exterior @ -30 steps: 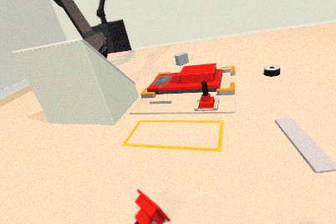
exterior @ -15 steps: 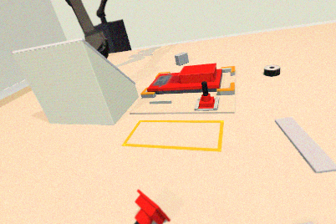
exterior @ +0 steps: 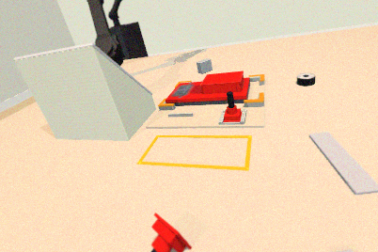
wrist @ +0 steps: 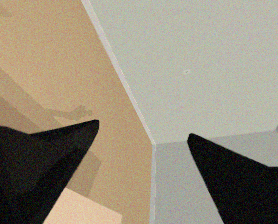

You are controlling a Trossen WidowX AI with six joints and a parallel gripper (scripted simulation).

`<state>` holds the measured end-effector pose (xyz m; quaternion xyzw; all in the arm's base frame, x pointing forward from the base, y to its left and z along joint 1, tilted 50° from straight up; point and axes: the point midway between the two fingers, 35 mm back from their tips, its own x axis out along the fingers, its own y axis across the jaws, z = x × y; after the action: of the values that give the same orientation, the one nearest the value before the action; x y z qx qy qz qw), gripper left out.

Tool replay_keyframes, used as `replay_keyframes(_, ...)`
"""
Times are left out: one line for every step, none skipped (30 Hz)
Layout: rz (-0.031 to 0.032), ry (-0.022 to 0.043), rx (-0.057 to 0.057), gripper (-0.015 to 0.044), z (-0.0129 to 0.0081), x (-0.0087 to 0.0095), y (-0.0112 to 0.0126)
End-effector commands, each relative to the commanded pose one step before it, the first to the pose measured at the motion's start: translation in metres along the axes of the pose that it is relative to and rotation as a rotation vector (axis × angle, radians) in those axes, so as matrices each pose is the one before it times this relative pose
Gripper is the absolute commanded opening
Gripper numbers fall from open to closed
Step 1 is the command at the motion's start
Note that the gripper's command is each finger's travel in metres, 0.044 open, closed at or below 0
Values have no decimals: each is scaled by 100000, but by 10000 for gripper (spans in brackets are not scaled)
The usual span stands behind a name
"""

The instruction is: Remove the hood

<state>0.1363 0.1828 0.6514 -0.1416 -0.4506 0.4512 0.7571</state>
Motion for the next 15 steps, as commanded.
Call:
replay_keyframes(2670,17540,8385,440,-7081,389,255)
replay_keyframes(411,3555,1859,440,-1370,177,-76)
replay_keyframes(-630,3042,1428,440,-1061,-40,-242)
replay_keyframes(-584,2661,1276,440,-929,-33,-227)
replay_keyframes(-596,2586,1266,440,-904,-31,-234)
replay_keyframes(-452,2558,1306,440,-911,3,-216)
replay_keyframes(115,2500,1389,440,-942,122,-122)
replay_keyframes(104,2488,1409,440,-937,123,-130)
replay_keyframes(94,2476,1429,440,-932,124,-139)
replay_keyframes(84,2464,1449,440,-926,125,-147)
replay_keyframes(75,2451,1469,440,-921,126,-155)
replay_keyframes(66,2438,1489,440,-916,127,-164)
replay_keyframes(58,2761,1980,440,-1060,181,-191)
replay_keyframes(51,3356,2451,440,-1286,219,-247)
replay_keyframes(33,3669,2737,440,-1403,242,-291)
